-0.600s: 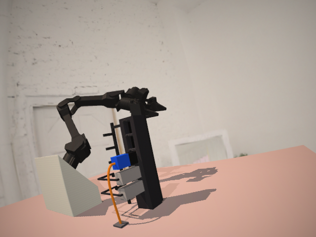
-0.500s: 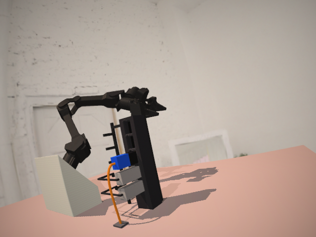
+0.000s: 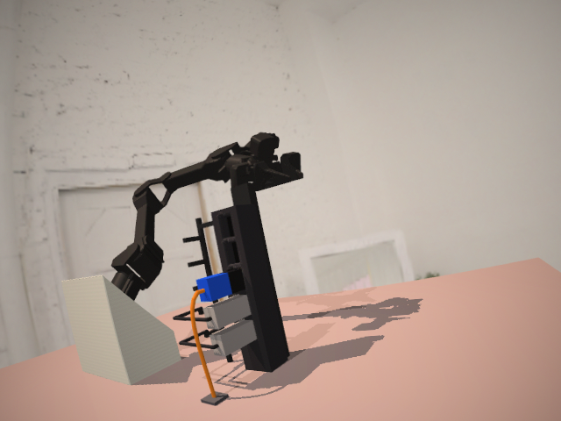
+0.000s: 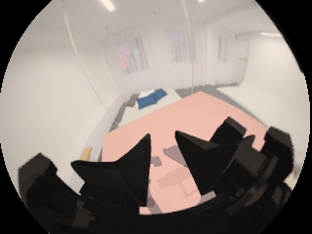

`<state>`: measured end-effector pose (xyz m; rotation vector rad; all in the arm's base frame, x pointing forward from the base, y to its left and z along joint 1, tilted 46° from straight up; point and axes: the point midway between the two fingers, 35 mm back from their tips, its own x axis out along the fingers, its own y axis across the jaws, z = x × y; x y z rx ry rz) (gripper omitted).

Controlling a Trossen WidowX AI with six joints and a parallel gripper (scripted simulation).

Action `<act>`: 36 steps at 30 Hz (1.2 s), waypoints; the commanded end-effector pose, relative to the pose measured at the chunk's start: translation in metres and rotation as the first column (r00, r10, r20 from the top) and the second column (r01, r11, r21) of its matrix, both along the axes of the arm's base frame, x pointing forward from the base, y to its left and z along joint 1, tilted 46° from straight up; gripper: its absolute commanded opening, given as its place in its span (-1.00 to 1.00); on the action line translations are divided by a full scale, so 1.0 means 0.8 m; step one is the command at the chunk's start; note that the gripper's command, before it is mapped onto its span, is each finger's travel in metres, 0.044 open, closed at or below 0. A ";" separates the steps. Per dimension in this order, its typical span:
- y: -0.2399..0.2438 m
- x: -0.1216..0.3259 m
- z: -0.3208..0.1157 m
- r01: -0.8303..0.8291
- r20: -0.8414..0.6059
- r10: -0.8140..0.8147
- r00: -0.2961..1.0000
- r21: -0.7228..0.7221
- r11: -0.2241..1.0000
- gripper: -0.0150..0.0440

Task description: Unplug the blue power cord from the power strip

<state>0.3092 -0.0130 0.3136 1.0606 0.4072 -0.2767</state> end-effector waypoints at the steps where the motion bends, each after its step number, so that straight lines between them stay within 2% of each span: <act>1: -0.064 0.016 -0.031 0.135 -0.124 -0.129 0.984 0.038 0.990 0.05; 5: -0.111 0.027 -0.049 0.153 -0.169 -0.153 0.974 -0.014 0.988 0.05; 7: -0.139 0.025 -0.080 0.169 -0.253 -0.168 0.953 -0.015 0.985 0.05; 13: -0.158 0.015 -0.200 0.200 -0.562 -0.053 0.825 0.204 0.958 0.05; 19: -0.149 -0.021 -0.300 0.350 -0.753 0.159 0.639 0.468 0.811 0.05; 23: -0.135 -0.048 -0.346 0.499 -0.786 0.322 0.528 0.593 0.632 0.05; 26: -0.127 -0.062 -0.365 0.588 -0.775 0.412 0.479 0.632 0.505 0.05; 36: -0.125 -0.064 -0.366 0.594 -0.773 0.418 0.476 0.634 0.496 0.05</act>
